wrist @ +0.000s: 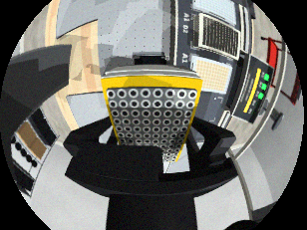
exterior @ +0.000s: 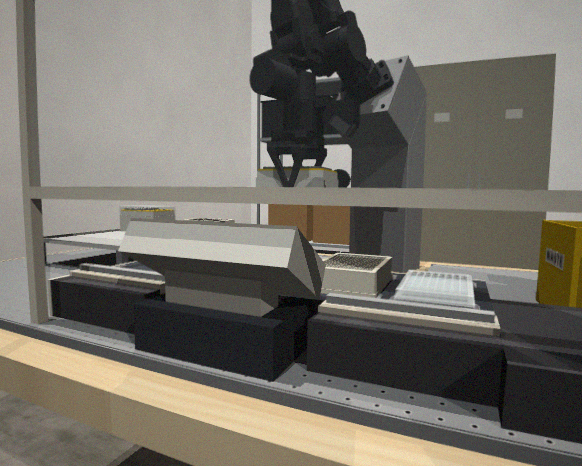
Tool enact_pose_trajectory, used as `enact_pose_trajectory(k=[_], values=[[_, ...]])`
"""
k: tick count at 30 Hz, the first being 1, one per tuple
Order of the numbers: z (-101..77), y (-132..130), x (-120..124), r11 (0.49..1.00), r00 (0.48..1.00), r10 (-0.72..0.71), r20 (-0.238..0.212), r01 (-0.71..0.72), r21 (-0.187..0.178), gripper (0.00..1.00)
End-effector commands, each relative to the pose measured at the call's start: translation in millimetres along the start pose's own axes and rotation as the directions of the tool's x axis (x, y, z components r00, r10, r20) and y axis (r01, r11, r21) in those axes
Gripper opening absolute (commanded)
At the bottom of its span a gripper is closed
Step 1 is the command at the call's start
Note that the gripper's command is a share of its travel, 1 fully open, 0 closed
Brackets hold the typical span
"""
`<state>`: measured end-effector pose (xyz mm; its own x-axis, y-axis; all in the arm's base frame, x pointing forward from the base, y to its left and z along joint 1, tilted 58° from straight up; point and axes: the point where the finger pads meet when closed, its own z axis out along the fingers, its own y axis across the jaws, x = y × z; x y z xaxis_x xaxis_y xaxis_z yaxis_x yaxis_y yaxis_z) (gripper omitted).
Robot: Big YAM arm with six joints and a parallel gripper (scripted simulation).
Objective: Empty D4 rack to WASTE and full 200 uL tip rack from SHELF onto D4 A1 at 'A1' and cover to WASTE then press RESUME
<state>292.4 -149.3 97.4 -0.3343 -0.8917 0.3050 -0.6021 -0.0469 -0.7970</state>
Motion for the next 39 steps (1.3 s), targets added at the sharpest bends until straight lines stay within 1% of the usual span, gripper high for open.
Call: enact_pose_trajectory(k=[1,5,7,22,24,31,39], values=[[-8.4,4,-5,1.0,1.0,0.01,0.01,-0.01,-0.003,0.0],[-14.9,4,-4,1.0,1.0,0.01,0.01,-0.01,-0.002,0.0],[-14.9,4,-4,1.0,1.0,0.01,0.01,-0.01,-0.002,0.0],[-40.3,-3,-2,1.0,1.0,0.012,0.007,-0.012,0.009,0.0],[-40.3,-3,-2,1.0,1.0,0.012,0.007,-0.012,0.009,0.0],[-54.0,-12,1,1.0,1.0,0.015,0.003,-0.015,0.024,0.0],[-68.8,-14,2,0.999,1.0,0.016,0.002,-0.016,0.028,0.0]])
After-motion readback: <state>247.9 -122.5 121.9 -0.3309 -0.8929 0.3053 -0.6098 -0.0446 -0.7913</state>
